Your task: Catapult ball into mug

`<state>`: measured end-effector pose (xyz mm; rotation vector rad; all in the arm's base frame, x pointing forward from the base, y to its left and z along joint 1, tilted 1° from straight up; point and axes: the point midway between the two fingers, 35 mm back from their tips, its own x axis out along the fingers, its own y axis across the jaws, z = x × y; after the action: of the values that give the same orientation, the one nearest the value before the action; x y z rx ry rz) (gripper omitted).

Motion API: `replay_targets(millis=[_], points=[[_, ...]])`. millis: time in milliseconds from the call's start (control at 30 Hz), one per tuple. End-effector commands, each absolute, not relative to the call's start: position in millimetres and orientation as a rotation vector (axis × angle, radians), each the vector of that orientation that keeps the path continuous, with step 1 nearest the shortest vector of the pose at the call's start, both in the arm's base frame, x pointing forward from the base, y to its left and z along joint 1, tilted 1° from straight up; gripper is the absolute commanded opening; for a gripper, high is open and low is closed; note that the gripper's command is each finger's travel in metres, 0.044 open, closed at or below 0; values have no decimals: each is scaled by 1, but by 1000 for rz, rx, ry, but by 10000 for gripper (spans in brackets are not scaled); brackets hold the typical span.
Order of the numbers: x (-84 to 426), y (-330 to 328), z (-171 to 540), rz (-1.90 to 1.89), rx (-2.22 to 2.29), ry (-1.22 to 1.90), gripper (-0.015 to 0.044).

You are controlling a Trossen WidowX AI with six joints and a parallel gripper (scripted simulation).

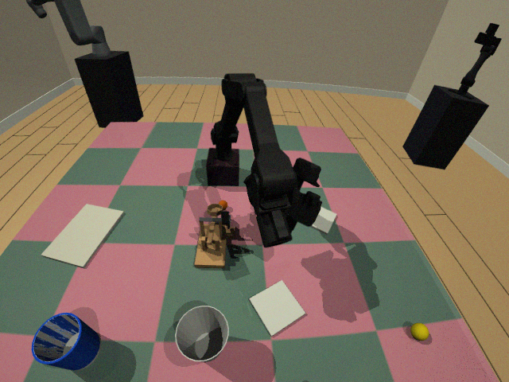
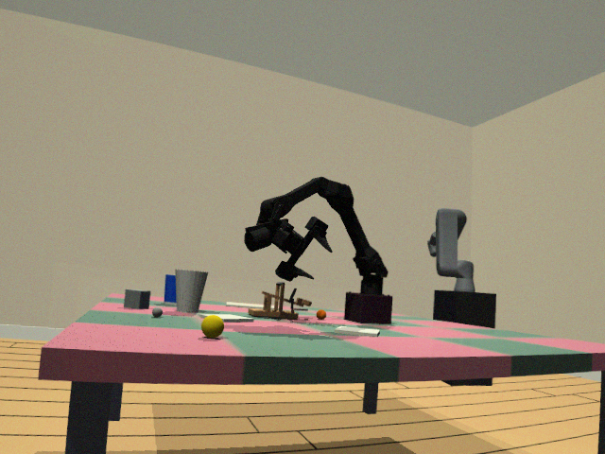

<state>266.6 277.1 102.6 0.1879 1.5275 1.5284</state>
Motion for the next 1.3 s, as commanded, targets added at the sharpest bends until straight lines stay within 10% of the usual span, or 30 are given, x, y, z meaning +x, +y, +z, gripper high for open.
replay_targets(millis=[0,1267], points=[[267,276,102,1524,185,1529,426],[356,78,81,317,-113,1566,440]])
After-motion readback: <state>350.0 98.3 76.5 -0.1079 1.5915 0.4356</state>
